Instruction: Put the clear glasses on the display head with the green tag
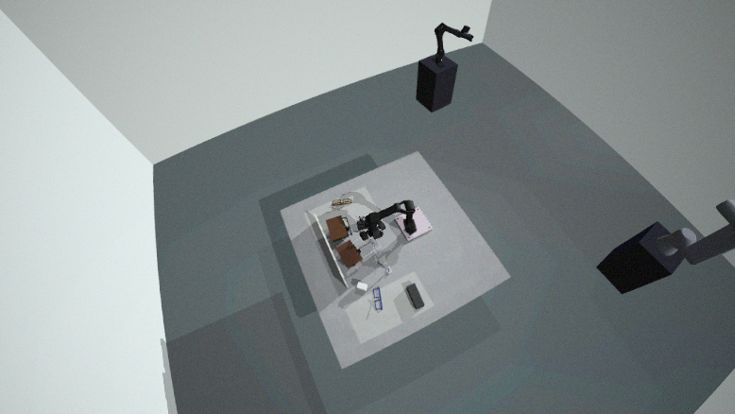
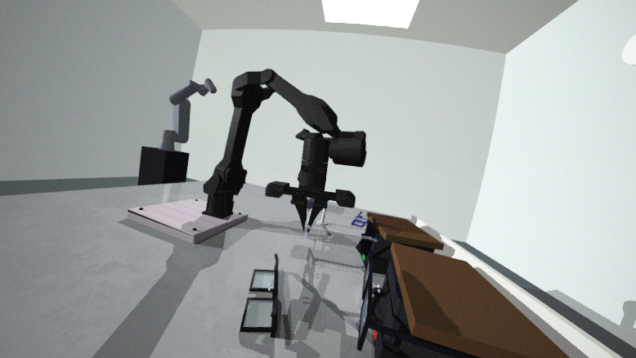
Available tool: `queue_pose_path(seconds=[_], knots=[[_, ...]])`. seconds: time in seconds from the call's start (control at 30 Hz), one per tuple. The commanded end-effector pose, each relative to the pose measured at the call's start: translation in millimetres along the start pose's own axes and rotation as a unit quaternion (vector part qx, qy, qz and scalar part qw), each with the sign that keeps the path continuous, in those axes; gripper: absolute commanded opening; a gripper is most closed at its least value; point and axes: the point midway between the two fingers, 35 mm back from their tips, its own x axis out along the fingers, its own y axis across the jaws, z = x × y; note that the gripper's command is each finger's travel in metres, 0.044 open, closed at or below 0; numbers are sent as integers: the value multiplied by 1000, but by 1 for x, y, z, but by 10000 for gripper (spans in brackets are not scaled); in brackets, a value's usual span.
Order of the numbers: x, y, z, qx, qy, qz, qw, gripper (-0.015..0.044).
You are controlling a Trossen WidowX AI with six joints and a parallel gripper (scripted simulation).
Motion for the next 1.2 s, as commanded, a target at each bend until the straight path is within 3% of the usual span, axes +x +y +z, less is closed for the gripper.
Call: queue_pose_path(seconds=[0.0, 1.17], knots=[[-2, -7, 0, 1, 1, -5, 1000, 0], [0, -52, 0, 1, 1, -1, 1000, 0]])
